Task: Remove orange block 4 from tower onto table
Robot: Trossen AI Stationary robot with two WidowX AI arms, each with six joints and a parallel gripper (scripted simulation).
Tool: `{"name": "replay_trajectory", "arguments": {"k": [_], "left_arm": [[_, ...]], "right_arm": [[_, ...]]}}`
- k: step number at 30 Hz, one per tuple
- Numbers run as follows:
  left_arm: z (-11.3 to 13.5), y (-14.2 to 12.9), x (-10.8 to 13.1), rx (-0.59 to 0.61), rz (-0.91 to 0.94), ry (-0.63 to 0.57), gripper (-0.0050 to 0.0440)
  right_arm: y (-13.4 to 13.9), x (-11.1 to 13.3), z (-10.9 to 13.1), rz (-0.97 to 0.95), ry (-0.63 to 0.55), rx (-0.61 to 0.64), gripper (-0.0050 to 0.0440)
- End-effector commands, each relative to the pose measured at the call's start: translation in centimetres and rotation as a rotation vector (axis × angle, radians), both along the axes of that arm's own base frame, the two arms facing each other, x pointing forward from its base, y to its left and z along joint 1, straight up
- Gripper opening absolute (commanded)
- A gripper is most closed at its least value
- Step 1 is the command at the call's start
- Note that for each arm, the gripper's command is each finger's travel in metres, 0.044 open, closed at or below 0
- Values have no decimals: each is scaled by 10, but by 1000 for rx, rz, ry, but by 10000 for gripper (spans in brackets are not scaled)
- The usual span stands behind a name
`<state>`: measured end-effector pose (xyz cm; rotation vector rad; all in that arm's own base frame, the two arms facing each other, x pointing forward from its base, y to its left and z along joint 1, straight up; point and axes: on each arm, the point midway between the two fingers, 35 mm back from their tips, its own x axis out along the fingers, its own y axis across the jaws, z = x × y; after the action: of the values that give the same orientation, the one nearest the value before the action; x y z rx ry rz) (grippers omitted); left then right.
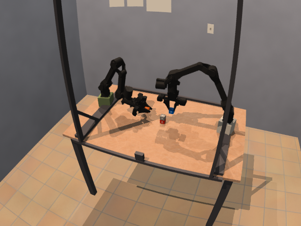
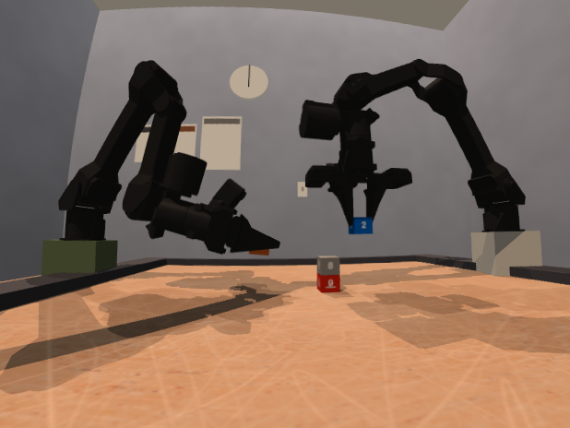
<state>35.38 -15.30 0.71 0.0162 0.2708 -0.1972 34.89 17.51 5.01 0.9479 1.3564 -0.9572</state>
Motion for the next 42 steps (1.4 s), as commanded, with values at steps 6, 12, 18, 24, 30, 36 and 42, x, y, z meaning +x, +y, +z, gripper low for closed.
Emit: {"name": "replay_trajectory", "arguments": {"k": [6, 12, 18, 24, 30, 36, 42], "left_arm": [[-55, -2, 0, -3, 29, 74, -50], [-54, -1, 1, -2, 28, 72, 96], [-54, -1, 0, -2, 28, 73, 240], [-33, 0, -20, -9, 29, 65, 360], [-10, 9, -55, -8, 30, 69, 400], [-11, 10, -58, -1, 28, 74, 400], [-11, 10, -58, -1, 28, 74, 400]], "right_arm": [[2, 3, 11, -1, -29, 14, -50], [2, 3, 11, -1, -29, 14, -50], [2, 3, 11, -1, -29, 14, -50], [2, 3, 11, -1, -29, 14, -50], [2, 3, 11, -1, -29, 14, -50], [3, 5, 19, -1, -50, 25, -50], [6, 19, 8, -1, -23, 10, -50]]}}
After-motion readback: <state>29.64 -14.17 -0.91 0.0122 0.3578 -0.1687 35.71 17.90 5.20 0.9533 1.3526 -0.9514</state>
